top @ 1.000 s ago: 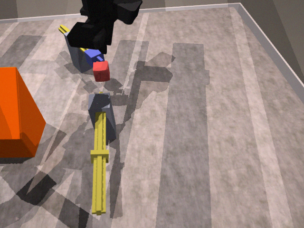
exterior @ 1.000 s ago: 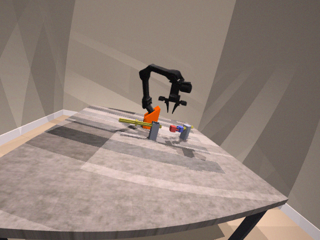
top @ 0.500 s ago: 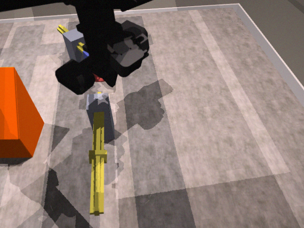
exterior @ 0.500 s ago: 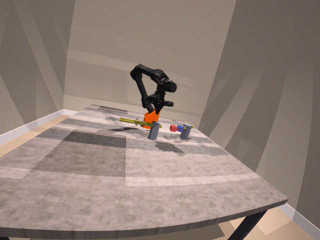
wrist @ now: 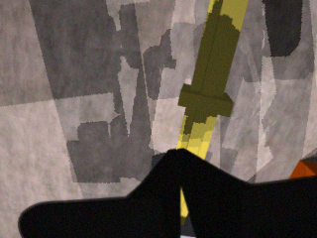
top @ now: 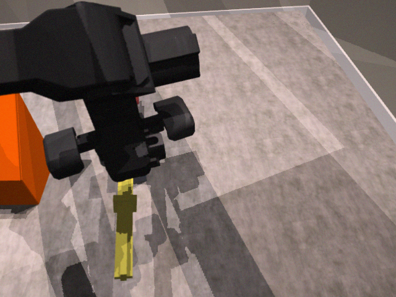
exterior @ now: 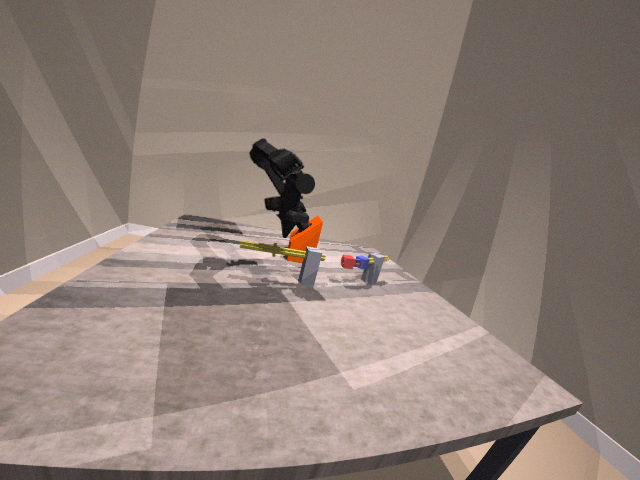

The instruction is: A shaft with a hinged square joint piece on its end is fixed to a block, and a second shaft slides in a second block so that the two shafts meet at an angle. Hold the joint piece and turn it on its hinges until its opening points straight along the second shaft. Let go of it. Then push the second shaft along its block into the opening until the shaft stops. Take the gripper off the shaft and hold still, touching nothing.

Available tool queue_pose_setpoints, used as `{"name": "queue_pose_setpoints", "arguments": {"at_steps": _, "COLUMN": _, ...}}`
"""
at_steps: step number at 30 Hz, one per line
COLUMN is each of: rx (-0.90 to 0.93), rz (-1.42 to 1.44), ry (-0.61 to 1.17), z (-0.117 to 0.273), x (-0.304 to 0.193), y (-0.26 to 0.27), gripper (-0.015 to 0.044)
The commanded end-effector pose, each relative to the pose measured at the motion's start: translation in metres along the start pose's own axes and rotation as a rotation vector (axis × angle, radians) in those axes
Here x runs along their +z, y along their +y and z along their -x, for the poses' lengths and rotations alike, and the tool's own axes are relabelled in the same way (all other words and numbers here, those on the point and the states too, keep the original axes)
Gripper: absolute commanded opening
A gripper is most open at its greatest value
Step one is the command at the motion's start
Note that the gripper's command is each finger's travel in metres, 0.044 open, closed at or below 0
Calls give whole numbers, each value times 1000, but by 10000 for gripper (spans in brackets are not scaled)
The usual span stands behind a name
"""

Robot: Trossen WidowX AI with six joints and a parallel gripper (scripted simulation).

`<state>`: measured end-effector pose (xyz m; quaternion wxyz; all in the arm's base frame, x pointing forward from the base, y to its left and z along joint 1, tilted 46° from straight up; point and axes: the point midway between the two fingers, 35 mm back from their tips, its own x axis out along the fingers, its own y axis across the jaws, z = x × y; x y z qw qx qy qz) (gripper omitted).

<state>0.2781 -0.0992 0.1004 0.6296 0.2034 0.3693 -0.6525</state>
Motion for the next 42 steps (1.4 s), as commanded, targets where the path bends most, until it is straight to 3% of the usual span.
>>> {"name": "queue_pose_setpoints", "arguments": {"at_steps": 1, "rx": -21, "rz": -159, "ry": -22, "z": -12, "x": 20, "y": -23, "gripper": 0}}
{"name": "queue_pose_setpoints", "arguments": {"at_steps": 6, "rx": -32, "rz": -277, "ry": -40, "z": -18, "x": 33, "y": -39, "gripper": 0}}
{"name": "queue_pose_setpoints", "arguments": {"at_steps": 42, "rx": -31, "rz": -277, "ry": -39, "z": -47, "x": 36, "y": -40, "gripper": 0}}
